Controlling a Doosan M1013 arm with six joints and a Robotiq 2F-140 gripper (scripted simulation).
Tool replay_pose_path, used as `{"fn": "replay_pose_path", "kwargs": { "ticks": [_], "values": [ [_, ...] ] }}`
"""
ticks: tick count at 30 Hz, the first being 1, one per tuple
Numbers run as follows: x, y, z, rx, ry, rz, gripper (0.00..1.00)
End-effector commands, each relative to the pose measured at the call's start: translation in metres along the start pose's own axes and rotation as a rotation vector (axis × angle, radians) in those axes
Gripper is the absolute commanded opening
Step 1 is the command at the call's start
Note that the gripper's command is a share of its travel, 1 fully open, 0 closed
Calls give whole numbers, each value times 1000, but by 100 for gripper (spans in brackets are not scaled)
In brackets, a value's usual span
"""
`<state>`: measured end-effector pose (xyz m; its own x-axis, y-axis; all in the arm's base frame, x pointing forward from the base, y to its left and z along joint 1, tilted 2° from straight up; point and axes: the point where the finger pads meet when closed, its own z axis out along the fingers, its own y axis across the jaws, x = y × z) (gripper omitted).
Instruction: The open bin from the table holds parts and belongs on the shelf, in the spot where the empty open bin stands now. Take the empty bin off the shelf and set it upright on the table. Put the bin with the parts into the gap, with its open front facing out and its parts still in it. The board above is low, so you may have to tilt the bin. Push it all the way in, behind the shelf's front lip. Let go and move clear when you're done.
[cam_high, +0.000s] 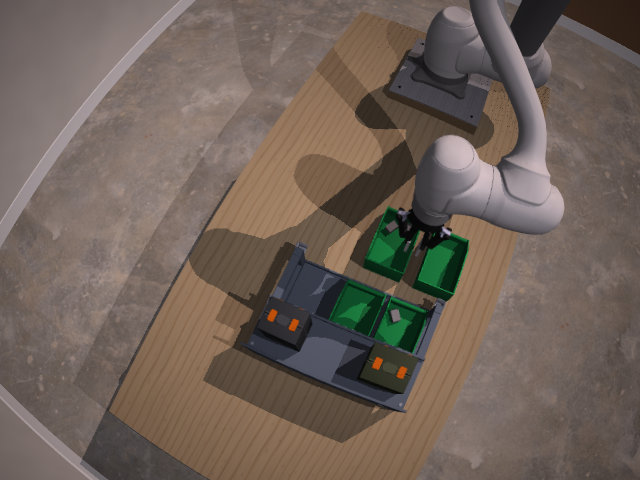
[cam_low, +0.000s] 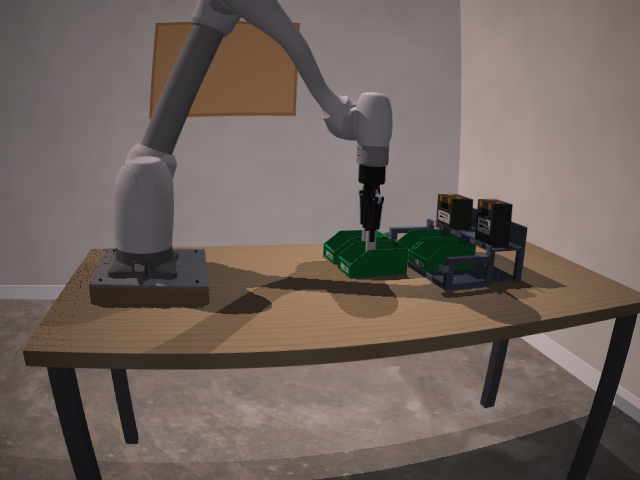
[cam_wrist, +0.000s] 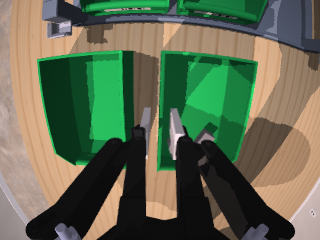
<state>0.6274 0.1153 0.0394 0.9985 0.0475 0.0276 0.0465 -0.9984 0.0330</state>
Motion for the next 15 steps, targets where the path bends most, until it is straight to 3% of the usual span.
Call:
{"fn": "replay_pose_path", "kwargs": {
  "ticks": [1, 4, 5, 15],
  "values": [
    [0, 0, 0, 0, 0, 0, 24],
    [0, 0, 0, 0, 0, 0, 24],
    [0, 0, 0, 0, 0, 0, 10],
    [0, 0, 0, 0, 0, 0, 10]
  ]
}}
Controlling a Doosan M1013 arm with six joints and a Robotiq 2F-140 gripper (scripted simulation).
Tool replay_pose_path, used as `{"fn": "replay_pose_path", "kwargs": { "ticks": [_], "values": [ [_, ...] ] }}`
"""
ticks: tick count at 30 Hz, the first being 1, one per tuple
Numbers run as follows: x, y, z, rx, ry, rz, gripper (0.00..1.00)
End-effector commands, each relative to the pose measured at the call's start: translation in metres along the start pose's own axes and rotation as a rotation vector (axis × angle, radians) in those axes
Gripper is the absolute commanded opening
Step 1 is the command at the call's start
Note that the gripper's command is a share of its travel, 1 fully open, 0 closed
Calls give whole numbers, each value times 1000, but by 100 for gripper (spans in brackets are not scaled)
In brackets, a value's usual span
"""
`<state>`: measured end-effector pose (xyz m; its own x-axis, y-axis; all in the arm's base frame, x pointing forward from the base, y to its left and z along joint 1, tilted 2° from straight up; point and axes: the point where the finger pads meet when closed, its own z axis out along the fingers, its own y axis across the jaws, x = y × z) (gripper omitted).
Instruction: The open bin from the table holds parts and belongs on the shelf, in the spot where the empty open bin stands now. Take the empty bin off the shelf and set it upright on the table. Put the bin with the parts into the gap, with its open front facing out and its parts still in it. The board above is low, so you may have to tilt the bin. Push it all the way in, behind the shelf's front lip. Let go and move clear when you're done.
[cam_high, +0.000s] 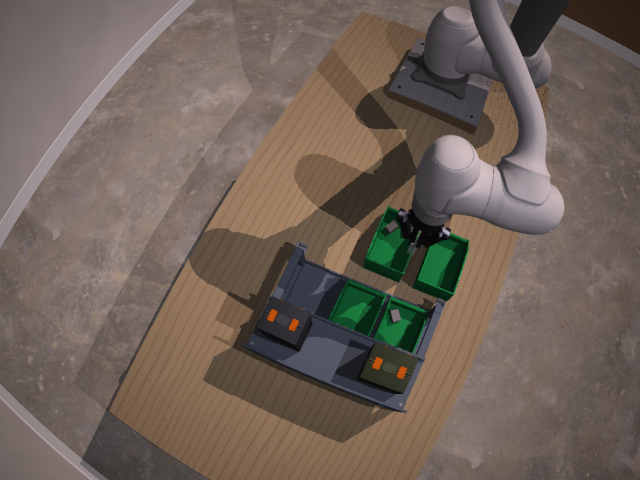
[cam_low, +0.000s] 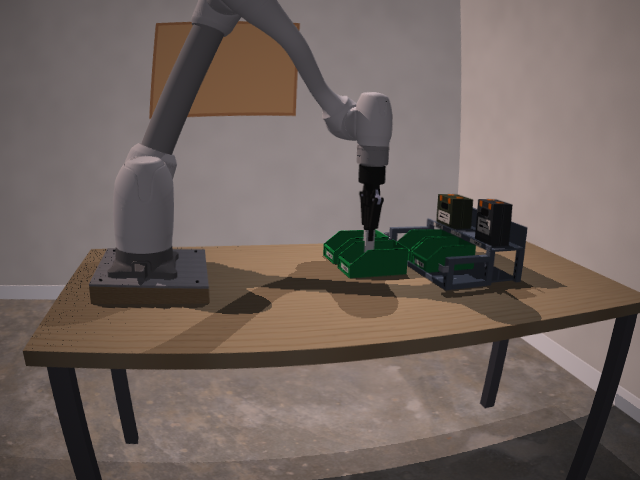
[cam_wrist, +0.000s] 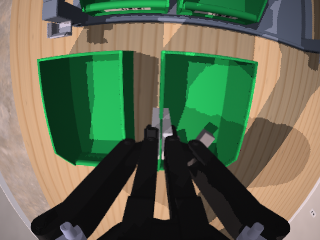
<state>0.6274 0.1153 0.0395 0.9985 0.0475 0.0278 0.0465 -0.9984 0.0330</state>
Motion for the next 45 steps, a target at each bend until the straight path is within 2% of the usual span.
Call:
{"fn": "replay_pose_path", "kwargs": {
  "ticks": [1, 26, 37, 45],
  "values": [
    [0, 0, 0, 0, 0, 0, 10],
    [0, 0, -2, 0, 0, 0, 10],
    [0, 0, -29, 0, 0, 0, 10],
    [0, 0, -31, 0, 0, 0, 10]
  ]
}}
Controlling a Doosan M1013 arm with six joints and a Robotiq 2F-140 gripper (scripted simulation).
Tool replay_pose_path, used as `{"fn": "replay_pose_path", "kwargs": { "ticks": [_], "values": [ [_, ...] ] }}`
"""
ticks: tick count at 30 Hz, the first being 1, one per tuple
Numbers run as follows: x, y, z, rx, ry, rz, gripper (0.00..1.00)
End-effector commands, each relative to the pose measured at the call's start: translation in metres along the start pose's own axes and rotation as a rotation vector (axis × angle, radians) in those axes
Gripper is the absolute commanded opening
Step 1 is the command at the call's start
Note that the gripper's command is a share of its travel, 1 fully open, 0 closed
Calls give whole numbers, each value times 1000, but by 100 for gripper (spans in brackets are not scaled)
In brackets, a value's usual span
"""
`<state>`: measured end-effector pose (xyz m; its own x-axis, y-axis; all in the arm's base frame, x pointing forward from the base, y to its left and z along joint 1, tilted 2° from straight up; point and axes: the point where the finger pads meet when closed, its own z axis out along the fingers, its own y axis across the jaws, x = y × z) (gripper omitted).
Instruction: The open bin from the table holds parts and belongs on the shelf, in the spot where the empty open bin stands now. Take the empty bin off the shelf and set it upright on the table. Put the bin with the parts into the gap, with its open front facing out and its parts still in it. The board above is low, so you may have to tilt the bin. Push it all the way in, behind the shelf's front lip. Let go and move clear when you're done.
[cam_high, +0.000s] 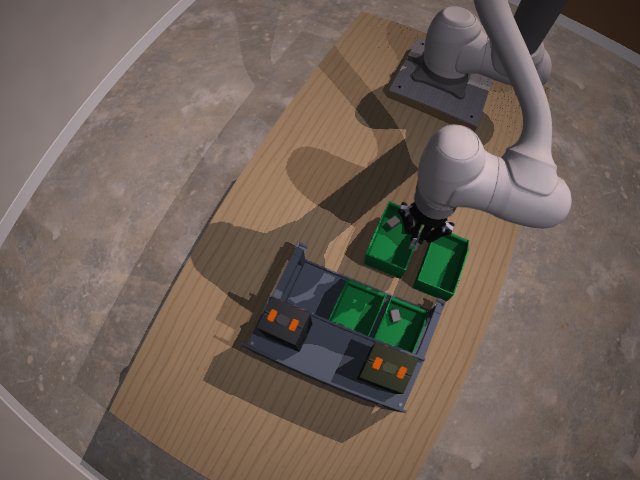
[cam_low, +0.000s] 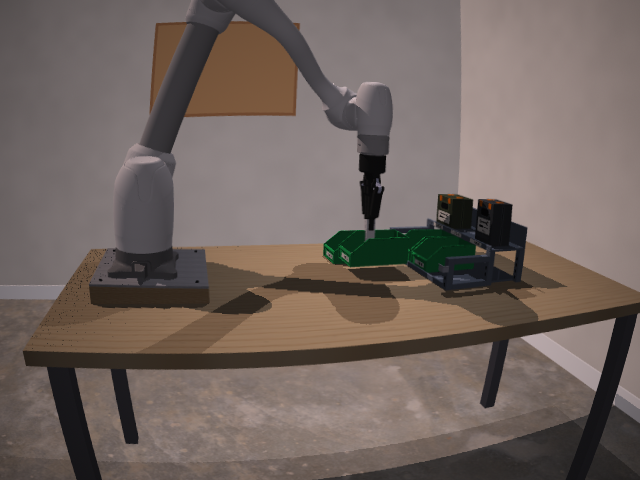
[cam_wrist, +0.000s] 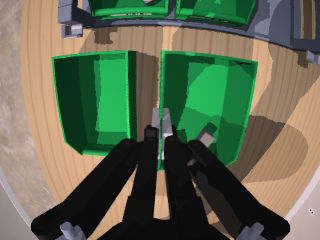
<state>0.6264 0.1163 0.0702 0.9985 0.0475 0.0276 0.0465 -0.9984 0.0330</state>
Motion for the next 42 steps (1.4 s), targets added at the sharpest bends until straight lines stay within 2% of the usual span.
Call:
{"fn": "replay_pose_path", "kwargs": {
  "ticks": [1, 15, 30, 42],
  "values": [
    [0, 0, 0, 0, 0, 0, 10],
    [-1, 10, 0, 0, 0, 0, 10],
    [-9, 123, 3, 0, 0, -3, 10],
    [-10, 133, 4, 0, 0, -3, 10]
  ]
}}
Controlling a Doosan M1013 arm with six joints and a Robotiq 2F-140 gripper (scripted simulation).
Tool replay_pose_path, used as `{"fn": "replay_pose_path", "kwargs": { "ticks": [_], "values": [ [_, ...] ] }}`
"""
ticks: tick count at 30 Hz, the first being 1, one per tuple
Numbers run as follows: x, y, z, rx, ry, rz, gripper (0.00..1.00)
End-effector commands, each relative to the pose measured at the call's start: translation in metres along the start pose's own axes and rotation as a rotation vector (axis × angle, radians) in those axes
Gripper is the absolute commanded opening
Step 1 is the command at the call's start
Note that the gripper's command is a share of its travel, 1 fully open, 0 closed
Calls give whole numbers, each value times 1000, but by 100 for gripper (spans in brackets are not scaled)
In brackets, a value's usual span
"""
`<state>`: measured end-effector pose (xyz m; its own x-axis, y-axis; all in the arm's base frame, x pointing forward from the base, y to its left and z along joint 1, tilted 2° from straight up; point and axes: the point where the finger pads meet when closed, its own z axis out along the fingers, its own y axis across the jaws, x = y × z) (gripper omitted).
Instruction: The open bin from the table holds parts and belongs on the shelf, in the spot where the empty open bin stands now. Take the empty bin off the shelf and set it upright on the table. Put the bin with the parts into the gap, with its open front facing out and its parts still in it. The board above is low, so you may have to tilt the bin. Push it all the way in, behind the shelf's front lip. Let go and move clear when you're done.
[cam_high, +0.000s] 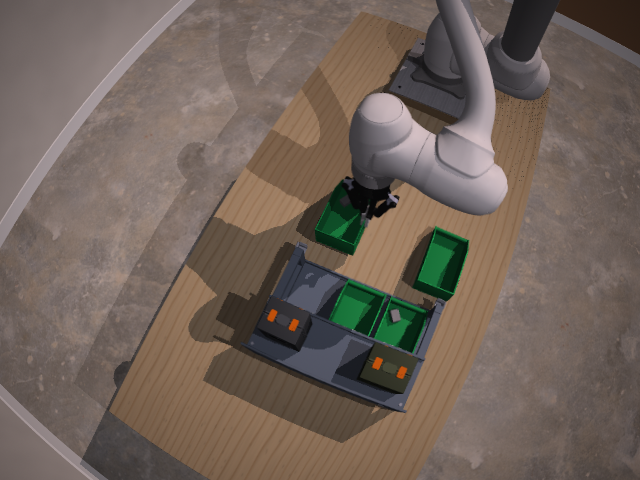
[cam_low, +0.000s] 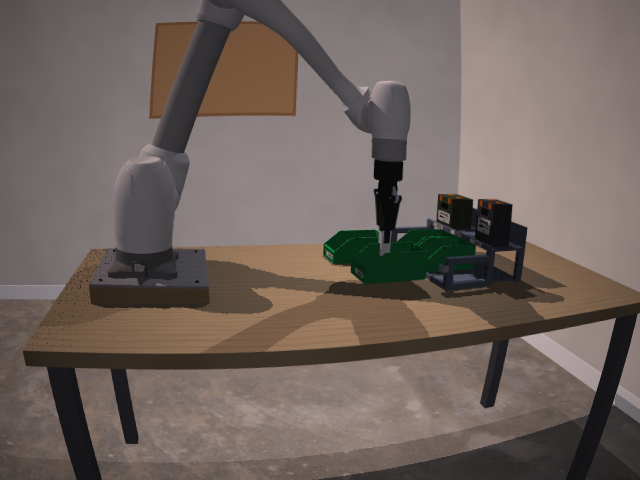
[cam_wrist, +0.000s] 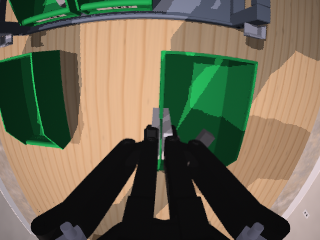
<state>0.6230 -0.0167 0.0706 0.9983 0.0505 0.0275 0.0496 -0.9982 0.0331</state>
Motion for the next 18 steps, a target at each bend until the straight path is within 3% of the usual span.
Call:
{"fn": "replay_pose_path", "kwargs": {
  "ticks": [1, 10, 18],
  "values": [
    [0, 0, 0, 0, 0, 0, 10],
    [2, 0, 0, 0, 0, 0, 10],
    [35, 0, 0, 0, 0, 0, 10]
  ]
}}
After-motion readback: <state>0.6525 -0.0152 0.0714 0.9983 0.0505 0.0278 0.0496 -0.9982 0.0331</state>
